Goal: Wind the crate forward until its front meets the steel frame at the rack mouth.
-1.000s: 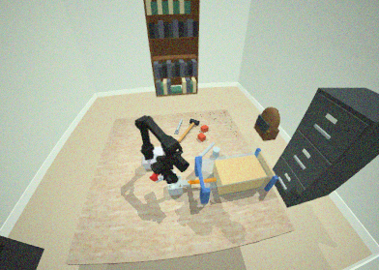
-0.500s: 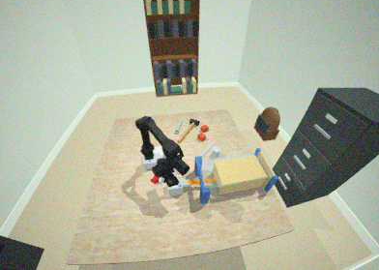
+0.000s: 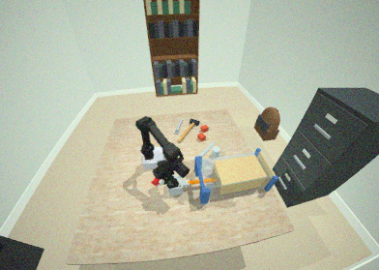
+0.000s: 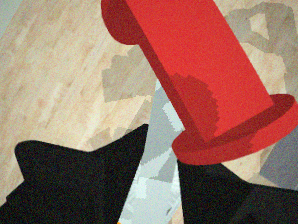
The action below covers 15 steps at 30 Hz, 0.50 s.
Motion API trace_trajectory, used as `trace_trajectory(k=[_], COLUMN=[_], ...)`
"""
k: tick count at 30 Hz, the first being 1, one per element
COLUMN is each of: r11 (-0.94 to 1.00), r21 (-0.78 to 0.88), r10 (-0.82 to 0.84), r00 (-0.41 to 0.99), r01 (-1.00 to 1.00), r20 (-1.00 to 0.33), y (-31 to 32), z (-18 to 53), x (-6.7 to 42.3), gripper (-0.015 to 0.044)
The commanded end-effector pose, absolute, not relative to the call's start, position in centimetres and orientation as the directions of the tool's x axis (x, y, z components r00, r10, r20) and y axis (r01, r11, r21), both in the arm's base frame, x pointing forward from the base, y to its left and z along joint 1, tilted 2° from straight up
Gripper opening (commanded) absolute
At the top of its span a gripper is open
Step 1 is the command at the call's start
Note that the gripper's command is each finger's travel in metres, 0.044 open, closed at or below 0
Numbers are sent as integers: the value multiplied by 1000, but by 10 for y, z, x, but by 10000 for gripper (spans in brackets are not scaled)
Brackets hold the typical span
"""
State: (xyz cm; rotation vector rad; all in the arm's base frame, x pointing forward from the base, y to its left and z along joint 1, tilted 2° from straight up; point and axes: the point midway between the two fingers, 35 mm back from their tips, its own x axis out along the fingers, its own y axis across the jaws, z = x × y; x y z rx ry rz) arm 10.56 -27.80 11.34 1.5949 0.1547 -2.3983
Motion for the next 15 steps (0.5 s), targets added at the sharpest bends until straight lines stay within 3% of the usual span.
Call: trace_trajectory(k=[1, 15], r11=[-962, -962], r21=[58, 58], r10=[-158, -158], r00=[-370, -371], r01=[267, 267], r20=[-915, -915], y=[-278, -279], z=[108, 118], x=[105, 107], gripper=[0, 0])
